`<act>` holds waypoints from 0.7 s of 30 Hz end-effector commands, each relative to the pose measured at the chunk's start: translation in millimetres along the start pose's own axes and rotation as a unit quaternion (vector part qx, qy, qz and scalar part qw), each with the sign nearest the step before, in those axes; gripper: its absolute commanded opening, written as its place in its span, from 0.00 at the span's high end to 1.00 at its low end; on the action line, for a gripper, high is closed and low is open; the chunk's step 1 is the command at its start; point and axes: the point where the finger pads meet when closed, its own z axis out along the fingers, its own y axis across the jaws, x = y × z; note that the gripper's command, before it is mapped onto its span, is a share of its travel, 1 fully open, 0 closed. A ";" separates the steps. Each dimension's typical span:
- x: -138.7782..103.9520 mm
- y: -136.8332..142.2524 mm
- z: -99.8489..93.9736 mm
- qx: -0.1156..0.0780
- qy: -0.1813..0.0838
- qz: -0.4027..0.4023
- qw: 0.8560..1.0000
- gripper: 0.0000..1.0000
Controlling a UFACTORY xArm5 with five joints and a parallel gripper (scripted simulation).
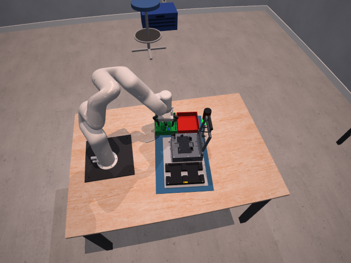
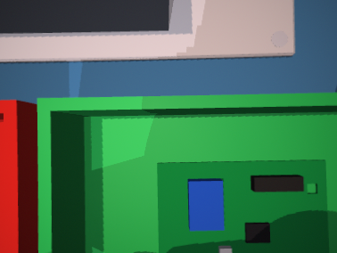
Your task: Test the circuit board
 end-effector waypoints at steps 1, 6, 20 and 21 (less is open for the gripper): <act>-0.9 -1.2 -4.4 0.002 -0.001 0.000 1.000 0.00; -0.9 -1.0 -20.9 0.002 -0.001 0.000 1.000 0.00; -1.2 -0.5 -99.3 0.002 -0.001 0.000 1.000 0.00; -1.2 -0.4 -105.7 0.002 -0.001 0.000 1.000 0.00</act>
